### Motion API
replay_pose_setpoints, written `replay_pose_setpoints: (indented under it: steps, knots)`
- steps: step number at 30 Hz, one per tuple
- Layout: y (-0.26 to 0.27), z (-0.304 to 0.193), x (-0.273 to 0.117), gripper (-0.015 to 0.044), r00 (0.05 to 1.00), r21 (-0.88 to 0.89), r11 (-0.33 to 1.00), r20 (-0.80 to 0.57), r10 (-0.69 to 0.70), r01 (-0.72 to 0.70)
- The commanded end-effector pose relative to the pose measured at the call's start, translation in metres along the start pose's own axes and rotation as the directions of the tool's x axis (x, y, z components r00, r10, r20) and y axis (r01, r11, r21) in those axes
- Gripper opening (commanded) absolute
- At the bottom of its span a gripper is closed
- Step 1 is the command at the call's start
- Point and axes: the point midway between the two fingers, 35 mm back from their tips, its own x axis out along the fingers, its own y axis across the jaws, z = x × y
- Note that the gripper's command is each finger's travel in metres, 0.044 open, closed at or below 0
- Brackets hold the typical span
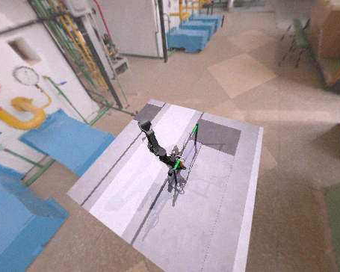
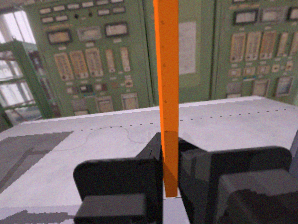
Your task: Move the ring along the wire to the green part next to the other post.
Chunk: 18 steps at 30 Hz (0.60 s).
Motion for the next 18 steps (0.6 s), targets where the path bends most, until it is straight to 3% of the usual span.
replay_pose_setpoints:
  steps: [1, 18]
  knots:
    - [0.008, -0.002, -0.002, -0.0150, 1.000, 0.029, 1.000, -0.003, 0.002, -0.002]
    - [0.053, 0.003, -0.002, -0.0150, 1.000, 0.255, 0.967, 0.000, 0.021, -0.021]
